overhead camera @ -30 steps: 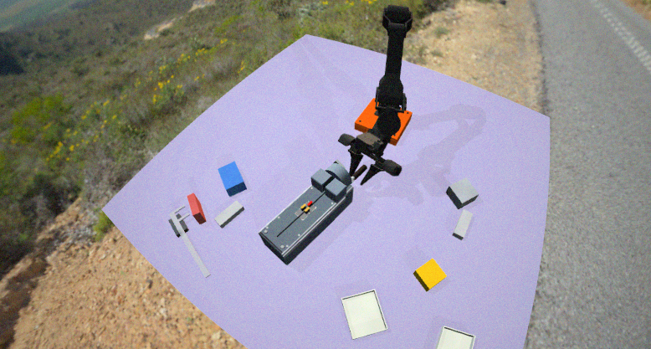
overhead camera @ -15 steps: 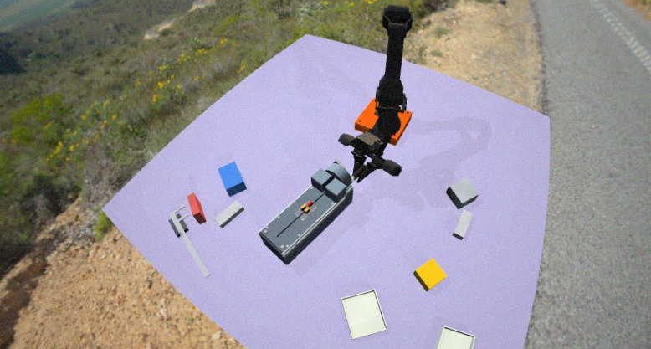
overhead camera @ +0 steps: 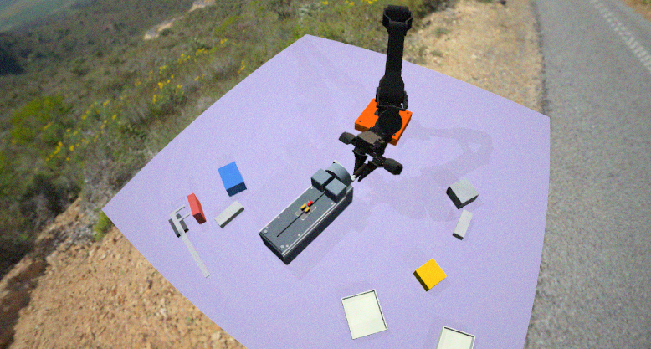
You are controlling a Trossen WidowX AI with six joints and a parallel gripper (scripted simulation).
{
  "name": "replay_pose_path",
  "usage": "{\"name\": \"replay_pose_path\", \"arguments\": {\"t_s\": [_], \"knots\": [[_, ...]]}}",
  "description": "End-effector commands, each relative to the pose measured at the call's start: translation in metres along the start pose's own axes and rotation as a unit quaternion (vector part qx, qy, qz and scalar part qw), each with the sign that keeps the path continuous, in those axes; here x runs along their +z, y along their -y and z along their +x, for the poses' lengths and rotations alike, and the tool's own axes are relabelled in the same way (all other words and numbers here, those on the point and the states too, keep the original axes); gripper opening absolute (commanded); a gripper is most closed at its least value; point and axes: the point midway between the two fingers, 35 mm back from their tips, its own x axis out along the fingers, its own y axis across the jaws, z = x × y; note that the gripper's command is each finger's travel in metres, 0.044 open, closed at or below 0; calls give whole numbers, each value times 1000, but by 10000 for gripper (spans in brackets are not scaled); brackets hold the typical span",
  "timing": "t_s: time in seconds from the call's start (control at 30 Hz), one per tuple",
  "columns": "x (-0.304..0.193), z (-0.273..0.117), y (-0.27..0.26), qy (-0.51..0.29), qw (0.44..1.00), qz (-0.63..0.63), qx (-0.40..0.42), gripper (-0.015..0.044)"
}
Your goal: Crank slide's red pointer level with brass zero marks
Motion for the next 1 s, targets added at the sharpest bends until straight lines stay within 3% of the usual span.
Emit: {"name": "replay_pose_path", "arguments": {"t_s": [0.0, 0.97], "knots": [[5, -5, -1, 4, 1000, 1, 1, 0], [24, -25, 18, 4, 1000, 0, 0, 0]]}}
